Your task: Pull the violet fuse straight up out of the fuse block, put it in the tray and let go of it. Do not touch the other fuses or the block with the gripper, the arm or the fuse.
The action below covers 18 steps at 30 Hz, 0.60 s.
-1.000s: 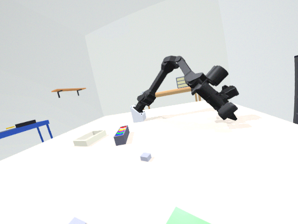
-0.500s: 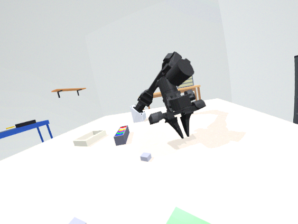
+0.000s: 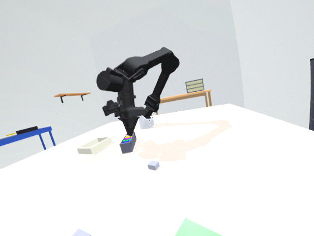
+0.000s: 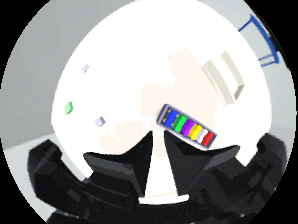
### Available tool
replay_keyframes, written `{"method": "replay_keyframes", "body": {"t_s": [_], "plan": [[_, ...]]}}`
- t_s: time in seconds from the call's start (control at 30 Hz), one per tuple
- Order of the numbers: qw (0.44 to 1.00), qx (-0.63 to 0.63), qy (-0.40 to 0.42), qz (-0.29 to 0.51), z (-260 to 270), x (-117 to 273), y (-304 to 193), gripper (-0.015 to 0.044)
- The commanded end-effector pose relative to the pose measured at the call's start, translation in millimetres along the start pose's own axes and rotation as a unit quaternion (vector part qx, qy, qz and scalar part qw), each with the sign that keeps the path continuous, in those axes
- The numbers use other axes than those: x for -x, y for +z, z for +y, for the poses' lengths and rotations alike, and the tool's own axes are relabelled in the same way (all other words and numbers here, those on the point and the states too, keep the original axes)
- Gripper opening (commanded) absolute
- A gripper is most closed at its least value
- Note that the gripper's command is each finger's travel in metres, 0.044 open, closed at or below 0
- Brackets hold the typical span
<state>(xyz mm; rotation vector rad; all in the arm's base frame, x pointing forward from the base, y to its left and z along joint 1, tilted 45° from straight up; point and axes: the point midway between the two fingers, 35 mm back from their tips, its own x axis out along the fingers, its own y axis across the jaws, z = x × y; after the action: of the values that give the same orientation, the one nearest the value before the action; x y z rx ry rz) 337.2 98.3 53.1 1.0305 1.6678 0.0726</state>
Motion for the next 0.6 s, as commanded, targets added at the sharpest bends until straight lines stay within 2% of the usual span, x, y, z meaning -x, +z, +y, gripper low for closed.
{"method": "replay_keyframes", "body": {"t_s": [0.0,0.07,0.13,0.57], "plan": [[0.991,-0.129,-0.021,0.034,-32,7,2,0.0074],[0.974,-0.215,-0.033,0.059,-51,13,3,0.0074],[0.965,-0.250,-0.037,0.070,-58,15,3,0.0074],[0.965,-0.250,-0.037,0.070,-58,9,2,0.0074]]}}
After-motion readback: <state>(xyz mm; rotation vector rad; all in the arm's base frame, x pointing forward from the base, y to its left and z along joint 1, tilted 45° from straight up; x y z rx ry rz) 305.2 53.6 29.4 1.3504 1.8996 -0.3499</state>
